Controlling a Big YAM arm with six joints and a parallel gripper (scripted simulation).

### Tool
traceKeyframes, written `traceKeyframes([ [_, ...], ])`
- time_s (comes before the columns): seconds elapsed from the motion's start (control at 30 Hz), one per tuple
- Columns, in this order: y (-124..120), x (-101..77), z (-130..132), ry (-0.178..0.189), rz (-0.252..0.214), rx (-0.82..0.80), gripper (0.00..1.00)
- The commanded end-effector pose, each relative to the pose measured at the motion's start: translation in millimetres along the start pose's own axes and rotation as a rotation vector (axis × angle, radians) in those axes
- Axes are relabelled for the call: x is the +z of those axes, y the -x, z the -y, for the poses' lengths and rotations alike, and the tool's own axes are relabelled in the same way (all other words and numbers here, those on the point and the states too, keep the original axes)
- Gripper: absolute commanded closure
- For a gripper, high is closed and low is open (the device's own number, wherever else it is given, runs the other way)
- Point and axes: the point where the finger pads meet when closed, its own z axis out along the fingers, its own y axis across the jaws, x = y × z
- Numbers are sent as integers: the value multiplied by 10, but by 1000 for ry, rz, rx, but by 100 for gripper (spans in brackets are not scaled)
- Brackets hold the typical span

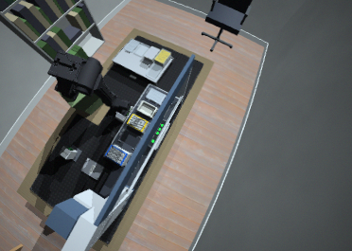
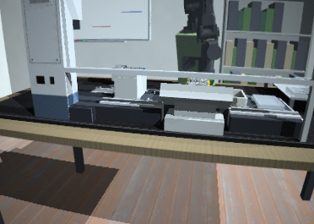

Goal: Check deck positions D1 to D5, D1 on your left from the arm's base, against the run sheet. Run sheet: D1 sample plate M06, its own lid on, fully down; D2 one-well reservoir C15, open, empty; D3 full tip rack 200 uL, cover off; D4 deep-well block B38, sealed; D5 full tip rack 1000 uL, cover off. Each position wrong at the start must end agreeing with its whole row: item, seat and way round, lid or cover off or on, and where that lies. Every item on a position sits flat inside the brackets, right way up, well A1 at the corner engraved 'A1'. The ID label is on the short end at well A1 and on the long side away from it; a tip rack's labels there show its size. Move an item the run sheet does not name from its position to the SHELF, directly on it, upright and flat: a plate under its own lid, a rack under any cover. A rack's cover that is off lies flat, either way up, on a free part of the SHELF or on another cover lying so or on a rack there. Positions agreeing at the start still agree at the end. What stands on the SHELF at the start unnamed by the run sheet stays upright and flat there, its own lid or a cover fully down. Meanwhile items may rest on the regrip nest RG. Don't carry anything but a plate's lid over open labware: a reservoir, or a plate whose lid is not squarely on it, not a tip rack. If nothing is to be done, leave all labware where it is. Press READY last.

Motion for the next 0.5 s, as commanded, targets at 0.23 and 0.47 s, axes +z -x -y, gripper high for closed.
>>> traceKeyframes([
  [0.23,11,-22,12,1,1,-1,0],
  [0.47,11,-22,12,1,1,-1,0],
])
